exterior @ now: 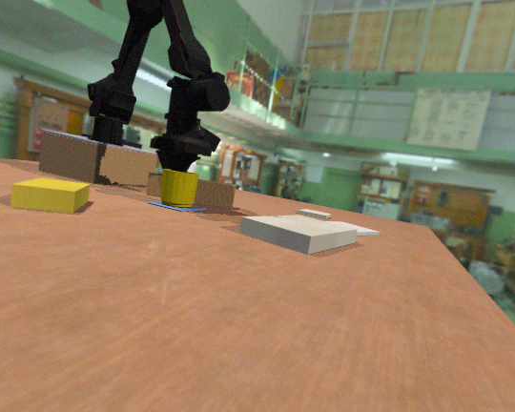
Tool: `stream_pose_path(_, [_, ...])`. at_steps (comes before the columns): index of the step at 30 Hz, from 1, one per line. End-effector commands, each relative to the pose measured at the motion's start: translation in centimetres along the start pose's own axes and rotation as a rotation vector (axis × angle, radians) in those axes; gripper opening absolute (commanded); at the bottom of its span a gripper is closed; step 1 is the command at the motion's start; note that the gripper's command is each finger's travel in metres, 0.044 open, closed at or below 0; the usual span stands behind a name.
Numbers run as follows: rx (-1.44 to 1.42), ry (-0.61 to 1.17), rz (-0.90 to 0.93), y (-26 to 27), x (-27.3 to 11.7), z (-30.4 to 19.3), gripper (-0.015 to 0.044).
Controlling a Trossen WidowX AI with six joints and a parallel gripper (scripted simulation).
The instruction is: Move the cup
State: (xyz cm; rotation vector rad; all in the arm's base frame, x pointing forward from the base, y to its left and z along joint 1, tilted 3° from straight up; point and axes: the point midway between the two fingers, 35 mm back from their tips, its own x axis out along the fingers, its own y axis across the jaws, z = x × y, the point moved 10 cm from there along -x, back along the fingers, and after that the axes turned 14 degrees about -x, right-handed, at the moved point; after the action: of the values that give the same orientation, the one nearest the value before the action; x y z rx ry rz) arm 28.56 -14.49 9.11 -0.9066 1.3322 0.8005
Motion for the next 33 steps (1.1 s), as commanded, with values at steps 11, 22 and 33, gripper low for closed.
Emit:
stream_pose_path(11, [0.000, 0.000, 0.000, 0.0, 0.0, 0.0, 0.0100])
stream_pose_path(22, [0.000, 0.000, 0.000, 0.0, 0.0, 0.0, 0.0027])
stream_pose_path(33, [0.001, -0.002, 0.002, -0.2, -2.9, 0.0, 0.0000])
